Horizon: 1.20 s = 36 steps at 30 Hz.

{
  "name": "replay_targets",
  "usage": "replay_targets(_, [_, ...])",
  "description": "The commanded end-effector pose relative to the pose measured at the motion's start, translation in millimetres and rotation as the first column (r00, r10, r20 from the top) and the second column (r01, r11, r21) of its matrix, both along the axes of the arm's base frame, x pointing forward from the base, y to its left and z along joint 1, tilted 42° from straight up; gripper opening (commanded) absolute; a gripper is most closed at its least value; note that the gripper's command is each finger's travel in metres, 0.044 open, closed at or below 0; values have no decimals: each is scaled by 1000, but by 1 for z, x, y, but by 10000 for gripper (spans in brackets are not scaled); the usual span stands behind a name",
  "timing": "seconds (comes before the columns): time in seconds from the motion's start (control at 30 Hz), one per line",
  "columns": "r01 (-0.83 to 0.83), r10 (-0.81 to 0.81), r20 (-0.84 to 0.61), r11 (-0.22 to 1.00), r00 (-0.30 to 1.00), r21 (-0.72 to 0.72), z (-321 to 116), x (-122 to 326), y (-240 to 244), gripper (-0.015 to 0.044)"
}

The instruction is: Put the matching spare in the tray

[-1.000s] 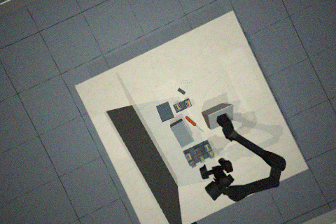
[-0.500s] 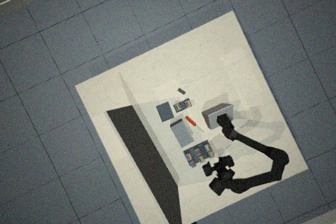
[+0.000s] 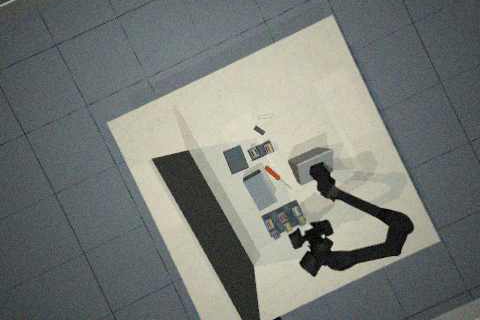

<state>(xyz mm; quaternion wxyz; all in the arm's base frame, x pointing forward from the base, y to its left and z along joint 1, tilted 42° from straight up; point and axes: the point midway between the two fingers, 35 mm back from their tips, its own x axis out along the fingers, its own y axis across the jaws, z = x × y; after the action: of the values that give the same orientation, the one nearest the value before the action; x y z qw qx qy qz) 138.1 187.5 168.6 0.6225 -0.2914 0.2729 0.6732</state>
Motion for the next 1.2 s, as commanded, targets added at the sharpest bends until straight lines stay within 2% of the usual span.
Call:
replay_targets(0.0, [1, -1, -7, 1000, 1000, -9, -7, 0, 3, 300])
replay_targets(1.17, [1, -1, -7, 1000, 1000, -7, -50, -4, 41, 300])
